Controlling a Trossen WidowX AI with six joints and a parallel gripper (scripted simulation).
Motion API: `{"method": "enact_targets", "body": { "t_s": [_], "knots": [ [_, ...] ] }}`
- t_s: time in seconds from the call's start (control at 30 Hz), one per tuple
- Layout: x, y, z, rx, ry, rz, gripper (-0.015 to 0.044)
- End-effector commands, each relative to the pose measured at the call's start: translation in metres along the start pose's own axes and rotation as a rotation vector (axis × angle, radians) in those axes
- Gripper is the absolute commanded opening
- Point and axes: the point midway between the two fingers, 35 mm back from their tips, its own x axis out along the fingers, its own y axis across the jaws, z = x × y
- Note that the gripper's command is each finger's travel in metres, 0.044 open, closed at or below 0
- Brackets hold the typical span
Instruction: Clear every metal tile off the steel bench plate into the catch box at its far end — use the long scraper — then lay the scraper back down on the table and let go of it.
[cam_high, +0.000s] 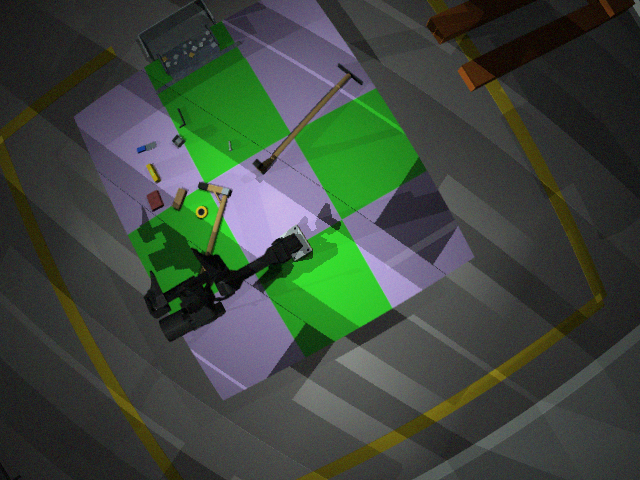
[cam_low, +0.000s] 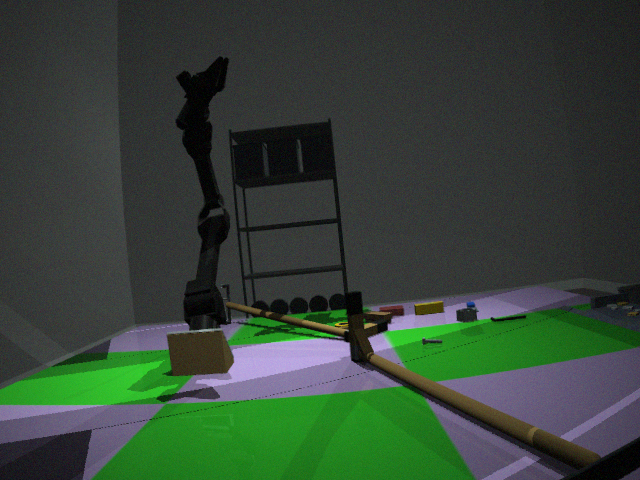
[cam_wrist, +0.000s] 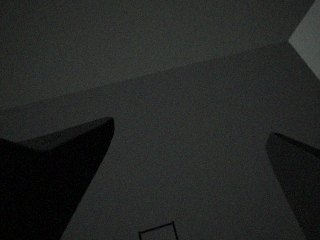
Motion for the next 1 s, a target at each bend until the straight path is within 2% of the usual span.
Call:
{"method": "enact_targets", "body": {
  "t_s": [0.0,0.5,0.97],
  "knots": [
    [0.010,-0.035,0.005,-0.025,-0.001,-0.065,0.0440],
    [0.028,-0.142,-0.004,-0.155,0.062,-0.278,0.0440],
    [0.028,-0.240,-0.034,-0.291,0.206,-0.470,0.0440]
  ]
}}
